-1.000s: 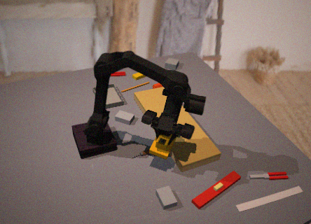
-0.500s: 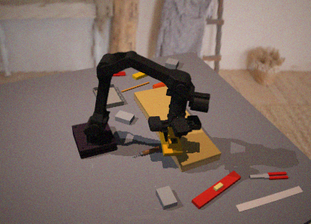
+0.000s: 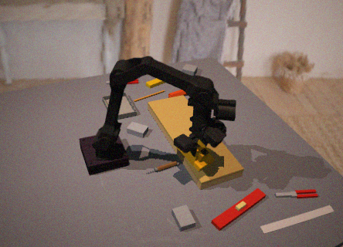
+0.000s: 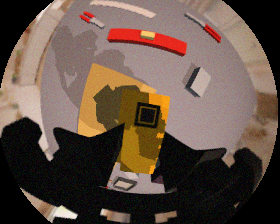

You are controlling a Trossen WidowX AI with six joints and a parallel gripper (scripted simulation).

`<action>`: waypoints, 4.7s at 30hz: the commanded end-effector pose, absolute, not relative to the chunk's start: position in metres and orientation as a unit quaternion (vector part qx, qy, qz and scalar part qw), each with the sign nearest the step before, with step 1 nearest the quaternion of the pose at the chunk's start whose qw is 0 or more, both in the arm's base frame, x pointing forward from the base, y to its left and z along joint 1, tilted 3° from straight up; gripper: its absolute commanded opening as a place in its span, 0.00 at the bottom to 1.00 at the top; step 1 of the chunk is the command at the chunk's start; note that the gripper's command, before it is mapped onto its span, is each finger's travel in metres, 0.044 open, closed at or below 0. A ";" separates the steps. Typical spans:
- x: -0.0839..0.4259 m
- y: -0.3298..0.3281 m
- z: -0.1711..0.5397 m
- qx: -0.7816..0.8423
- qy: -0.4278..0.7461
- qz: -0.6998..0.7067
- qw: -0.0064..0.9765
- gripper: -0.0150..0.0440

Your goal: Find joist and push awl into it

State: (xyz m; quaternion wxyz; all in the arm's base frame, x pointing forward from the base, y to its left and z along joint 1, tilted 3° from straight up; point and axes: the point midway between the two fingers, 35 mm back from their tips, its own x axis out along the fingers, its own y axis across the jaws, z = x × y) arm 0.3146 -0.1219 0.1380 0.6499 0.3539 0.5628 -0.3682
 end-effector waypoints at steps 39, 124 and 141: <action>0.386 -0.109 0.153 -0.084 0.576 0.058 0.811 0.25; 0.363 0.021 0.071 -0.081 0.577 0.064 0.810 0.25; 0.350 0.085 0.067 -0.078 0.577 0.066 0.810 0.25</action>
